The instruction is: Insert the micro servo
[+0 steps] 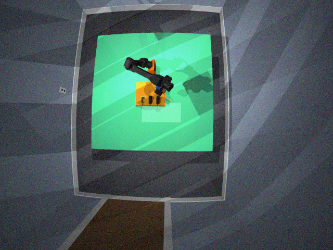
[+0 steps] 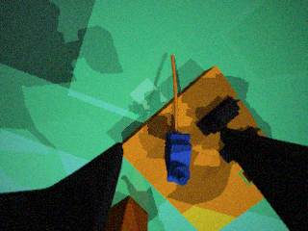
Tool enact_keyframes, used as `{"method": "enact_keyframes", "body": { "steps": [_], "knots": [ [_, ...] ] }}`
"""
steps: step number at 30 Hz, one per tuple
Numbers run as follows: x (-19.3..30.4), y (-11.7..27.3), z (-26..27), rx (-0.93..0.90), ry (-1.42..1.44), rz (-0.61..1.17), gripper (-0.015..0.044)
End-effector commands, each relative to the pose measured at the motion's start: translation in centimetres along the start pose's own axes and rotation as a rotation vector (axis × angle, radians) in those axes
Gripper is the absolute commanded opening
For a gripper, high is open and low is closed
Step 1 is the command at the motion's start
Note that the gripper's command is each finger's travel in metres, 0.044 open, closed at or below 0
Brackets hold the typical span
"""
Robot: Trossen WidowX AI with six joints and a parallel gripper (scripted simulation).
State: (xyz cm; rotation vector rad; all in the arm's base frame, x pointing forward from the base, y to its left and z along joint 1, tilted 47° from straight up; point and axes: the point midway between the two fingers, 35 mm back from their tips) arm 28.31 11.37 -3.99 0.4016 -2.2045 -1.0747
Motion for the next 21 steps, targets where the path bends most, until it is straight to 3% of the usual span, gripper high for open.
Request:
{"method": "enact_keyframes", "body": {
  "steps": [1,5,21],
  "knots": [
    [2.6,-1.1,-1.4,0.010,-0.116,0.108,0.0440],
    [4.2,-1.6,-2.3,0.018,-0.194,0.178,0.0440],
    [4.6,-4.2,-2.4,0.020,-0.198,0.182,0.0440]
  ]
}}
Point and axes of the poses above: the point midway between the two fingers, 35 mm back from their tips, its own y axis back along the fingers, its own z axis across the jaws, x = y × z, and after that the axes turned 7 degrees about -y, right-handed
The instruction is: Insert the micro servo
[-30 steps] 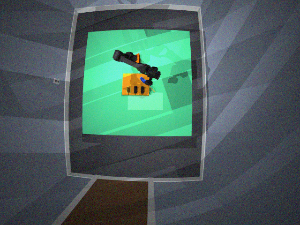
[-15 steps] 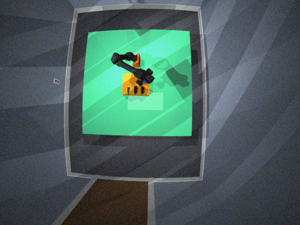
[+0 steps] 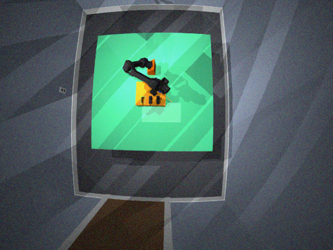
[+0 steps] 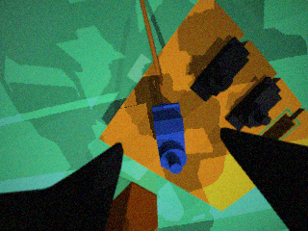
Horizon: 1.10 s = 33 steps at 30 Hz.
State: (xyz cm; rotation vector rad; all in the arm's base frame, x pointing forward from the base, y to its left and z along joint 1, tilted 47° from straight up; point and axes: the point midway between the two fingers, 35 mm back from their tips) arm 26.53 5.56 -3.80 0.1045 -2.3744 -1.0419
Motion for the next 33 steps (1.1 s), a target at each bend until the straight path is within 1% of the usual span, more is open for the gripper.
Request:
{"method": "enact_keyframes", "body": {
  "steps": [1,18,31,33],
  "knots": [
    [0.1,-0.8,-0.1,0.006,0.003,0.004,0.0440],
    [0.1,-2.8,-0.1,0.007,0.003,0.005,0.0440],
    [0.1,-2.8,-0.1,0.007,0.003,0.005,0.0099],
    [0.1,-2.8,-0.1,0.007,0.003,0.005,0.0085]
  ]
}}
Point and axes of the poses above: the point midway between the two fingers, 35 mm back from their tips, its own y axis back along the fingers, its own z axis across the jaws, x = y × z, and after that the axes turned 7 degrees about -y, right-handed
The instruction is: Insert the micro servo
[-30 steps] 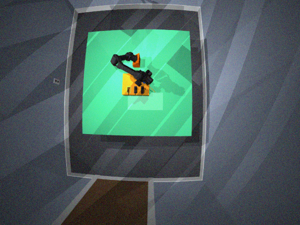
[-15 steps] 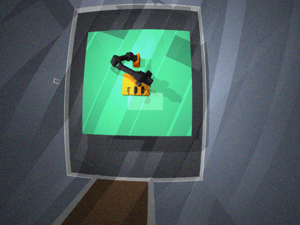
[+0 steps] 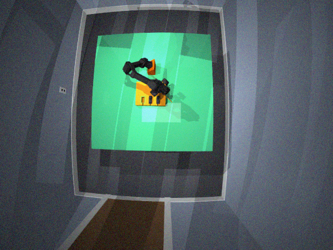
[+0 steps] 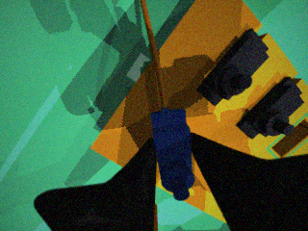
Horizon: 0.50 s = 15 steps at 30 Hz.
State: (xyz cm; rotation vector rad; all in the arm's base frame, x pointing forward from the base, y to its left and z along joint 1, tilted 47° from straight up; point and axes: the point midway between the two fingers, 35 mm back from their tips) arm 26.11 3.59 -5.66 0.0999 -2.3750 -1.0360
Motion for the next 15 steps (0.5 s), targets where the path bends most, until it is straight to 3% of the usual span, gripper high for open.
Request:
{"method": "enact_keyframes", "body": {
  "steps": [1,3,6,15],
  "knots": [
    [0.0,-0.1,-0.1,0.003,0.003,0.000,0.0079],
    [0.0,-0.1,-0.1,0.003,0.003,0.000,0.0065],
    [0.0,0.4,0.0,0.003,0.003,0.000,0.0000],
    [0.4,2.9,-0.1,0.003,0.003,0.000,0.0000]
  ]
}}
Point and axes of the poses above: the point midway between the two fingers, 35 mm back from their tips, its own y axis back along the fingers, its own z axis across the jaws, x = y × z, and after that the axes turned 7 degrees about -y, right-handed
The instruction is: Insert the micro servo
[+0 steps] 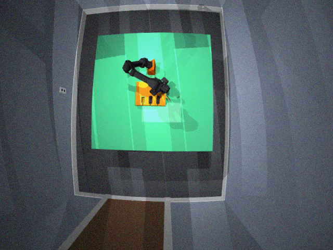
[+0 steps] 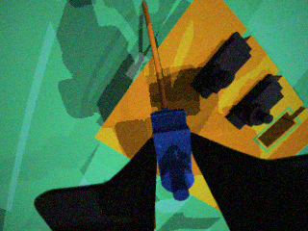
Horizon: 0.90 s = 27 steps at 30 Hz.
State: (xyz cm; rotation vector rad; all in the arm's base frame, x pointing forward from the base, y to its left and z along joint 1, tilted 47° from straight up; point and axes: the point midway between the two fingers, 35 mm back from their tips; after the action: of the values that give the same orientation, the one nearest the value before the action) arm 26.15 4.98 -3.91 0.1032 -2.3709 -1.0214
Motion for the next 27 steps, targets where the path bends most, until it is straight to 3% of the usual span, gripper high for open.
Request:
{"method": "enact_keyframes", "body": {
  "steps": [1,14,27],
  "knots": [
    [0.0,0.7,-0.1,-0.006,-0.006,-0.004,0.0000],
    [0.9,0.7,-0.9,-0.006,-0.006,-0.003,0.0000],
    [5.0,0.7,-5.9,-0.004,-0.005,-0.001,0.0000]
  ]
}}
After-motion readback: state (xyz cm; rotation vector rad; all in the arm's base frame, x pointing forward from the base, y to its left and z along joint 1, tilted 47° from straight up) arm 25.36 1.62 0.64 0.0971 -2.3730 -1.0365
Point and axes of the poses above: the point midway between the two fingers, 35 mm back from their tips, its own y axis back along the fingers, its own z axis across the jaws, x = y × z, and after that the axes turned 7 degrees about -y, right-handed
